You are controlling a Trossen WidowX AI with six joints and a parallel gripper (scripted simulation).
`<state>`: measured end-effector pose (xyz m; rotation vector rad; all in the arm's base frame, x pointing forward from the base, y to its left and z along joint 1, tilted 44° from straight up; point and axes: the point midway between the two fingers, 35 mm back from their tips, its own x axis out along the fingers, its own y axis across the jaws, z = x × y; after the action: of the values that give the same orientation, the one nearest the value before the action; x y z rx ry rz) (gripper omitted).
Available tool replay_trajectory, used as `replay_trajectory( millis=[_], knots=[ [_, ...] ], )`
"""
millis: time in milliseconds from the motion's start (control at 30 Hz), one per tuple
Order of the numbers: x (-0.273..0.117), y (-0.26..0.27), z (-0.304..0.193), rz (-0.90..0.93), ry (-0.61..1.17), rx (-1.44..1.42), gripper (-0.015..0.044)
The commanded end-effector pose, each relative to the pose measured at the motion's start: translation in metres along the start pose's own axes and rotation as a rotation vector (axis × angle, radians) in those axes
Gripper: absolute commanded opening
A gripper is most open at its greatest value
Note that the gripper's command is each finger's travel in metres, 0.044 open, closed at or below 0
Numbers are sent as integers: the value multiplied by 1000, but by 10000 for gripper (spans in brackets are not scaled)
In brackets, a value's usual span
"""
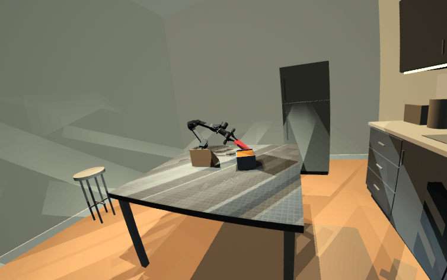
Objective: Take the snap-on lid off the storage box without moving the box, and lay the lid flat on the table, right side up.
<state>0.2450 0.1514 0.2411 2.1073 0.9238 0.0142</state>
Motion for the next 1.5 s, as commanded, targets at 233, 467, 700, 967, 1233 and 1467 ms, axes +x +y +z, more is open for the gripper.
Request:
replay_trajectory(
  millis=[233,467,700,967,1233,1467],
  knots=[
    [6,-7,1,5,-5,3,0],
    [10,-11,1,5,-5,4,0],
    [13,-15,1,5,-5,4,0],
    [17,-20,1,5,-4,4,0],
    [22,-25,1,6,-4,5,0],
    [25,-29,1,6,-4,5,0]
  ],
)
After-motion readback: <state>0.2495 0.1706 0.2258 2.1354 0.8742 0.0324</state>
